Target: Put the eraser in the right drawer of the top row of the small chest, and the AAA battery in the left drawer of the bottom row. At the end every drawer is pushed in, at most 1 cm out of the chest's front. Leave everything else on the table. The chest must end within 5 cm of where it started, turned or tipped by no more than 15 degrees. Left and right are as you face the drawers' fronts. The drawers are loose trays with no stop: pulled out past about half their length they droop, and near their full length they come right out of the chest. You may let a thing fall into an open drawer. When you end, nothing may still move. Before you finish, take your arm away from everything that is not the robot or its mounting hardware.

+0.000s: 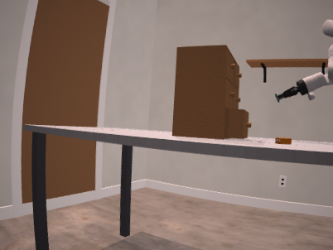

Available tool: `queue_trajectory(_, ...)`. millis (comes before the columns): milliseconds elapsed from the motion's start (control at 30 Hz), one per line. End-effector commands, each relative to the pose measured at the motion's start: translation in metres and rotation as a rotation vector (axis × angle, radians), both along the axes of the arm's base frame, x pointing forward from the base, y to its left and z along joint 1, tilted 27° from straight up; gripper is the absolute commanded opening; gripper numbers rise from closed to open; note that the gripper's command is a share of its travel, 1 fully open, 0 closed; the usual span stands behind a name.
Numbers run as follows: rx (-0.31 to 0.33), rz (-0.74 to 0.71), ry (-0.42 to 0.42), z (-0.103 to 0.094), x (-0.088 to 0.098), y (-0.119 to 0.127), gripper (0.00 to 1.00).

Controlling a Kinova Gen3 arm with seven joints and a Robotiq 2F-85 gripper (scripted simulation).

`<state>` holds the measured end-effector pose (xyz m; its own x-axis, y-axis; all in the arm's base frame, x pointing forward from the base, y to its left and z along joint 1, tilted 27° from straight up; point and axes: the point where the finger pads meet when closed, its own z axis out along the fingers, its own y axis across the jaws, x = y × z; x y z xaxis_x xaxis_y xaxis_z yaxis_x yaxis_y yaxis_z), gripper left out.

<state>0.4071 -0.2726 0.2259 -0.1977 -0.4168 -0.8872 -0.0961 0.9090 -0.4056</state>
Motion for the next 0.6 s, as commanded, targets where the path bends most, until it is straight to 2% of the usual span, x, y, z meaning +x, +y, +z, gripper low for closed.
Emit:
queue_trajectory(0,-0.001,-0.001,-0.021,-0.0004,-0.0013,-0.0054,0.05)
queue_trajectory(567,0.005,0.022,-0.070,-0.0011,-0.0022,-0.0052,0.05)
